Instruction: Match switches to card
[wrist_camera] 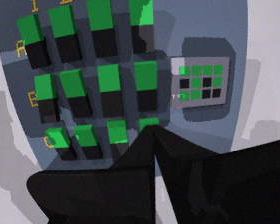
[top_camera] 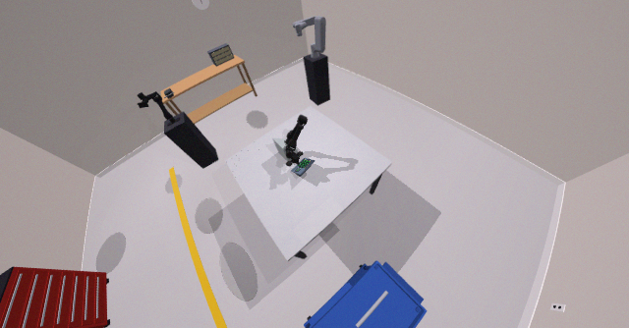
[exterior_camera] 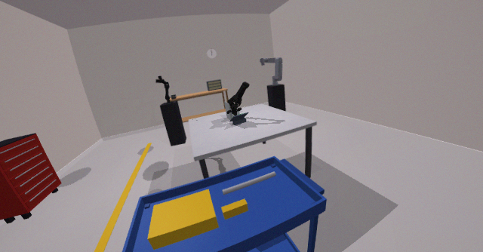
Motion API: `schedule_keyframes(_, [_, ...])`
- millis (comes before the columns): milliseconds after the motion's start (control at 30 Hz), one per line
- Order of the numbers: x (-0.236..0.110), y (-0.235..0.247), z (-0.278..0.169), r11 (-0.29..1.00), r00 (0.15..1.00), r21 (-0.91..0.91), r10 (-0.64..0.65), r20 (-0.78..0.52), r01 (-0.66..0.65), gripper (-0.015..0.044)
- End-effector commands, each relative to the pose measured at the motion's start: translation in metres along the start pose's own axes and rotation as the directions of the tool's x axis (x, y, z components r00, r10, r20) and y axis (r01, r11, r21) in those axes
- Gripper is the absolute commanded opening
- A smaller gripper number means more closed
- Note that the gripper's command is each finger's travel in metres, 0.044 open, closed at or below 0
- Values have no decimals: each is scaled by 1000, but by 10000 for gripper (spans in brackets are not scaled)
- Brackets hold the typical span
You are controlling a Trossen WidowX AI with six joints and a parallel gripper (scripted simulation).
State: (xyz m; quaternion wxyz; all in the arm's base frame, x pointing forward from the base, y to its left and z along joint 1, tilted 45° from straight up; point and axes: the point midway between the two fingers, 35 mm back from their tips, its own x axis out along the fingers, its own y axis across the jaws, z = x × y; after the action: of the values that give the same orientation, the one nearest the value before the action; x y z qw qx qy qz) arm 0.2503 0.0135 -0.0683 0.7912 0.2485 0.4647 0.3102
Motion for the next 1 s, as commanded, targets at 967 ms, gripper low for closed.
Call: schedule_keyframes(967, [-62, -1, -3, 1000, 1000, 4, 1, 25, -1, 0])
